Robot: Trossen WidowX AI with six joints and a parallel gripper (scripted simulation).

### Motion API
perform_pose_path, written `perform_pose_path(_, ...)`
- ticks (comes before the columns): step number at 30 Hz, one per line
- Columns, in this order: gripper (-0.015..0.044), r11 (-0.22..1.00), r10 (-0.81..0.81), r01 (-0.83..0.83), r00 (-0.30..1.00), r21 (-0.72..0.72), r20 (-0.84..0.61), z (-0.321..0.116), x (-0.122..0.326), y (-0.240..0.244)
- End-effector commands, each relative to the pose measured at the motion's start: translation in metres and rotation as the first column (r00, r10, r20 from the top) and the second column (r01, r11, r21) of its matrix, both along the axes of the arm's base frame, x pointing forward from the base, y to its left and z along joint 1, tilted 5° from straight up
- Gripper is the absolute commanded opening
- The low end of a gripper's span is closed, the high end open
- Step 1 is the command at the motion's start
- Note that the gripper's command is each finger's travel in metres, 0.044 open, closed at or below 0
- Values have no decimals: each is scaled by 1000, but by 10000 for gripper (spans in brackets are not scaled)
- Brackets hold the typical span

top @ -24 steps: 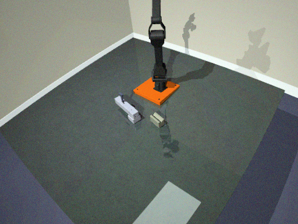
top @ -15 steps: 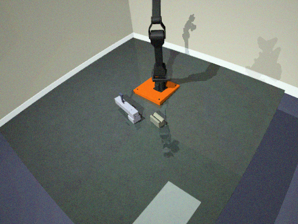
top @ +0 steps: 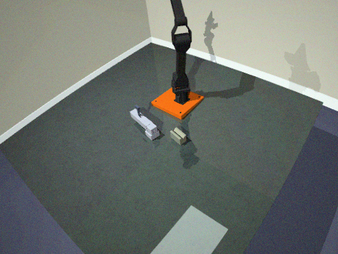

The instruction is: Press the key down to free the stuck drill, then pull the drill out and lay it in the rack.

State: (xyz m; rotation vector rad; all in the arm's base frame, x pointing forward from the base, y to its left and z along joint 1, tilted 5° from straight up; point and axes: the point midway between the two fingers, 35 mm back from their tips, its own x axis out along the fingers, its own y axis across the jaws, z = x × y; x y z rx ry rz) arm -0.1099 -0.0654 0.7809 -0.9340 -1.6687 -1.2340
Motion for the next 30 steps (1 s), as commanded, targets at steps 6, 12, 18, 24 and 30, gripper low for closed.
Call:
perform_pose_path(6, 0, 929, 138, -177, 981, 326, 137, -37, -13, -120)
perform_pose_path(12, 0, 820, 223, -285, 958, 497, 181, -67, 9, -184)
perform_pose_path(18, 0, 676, 275, -333, 942, 657, 194, -99, 45, -235)
perform_pose_path(24, 0, 519, 327, -348, 925, 781, 195, -133, 85, -274)
perform_pose_path(30, 0, 246, 422, -329, 883, 912, 205, -195, 154, -315)
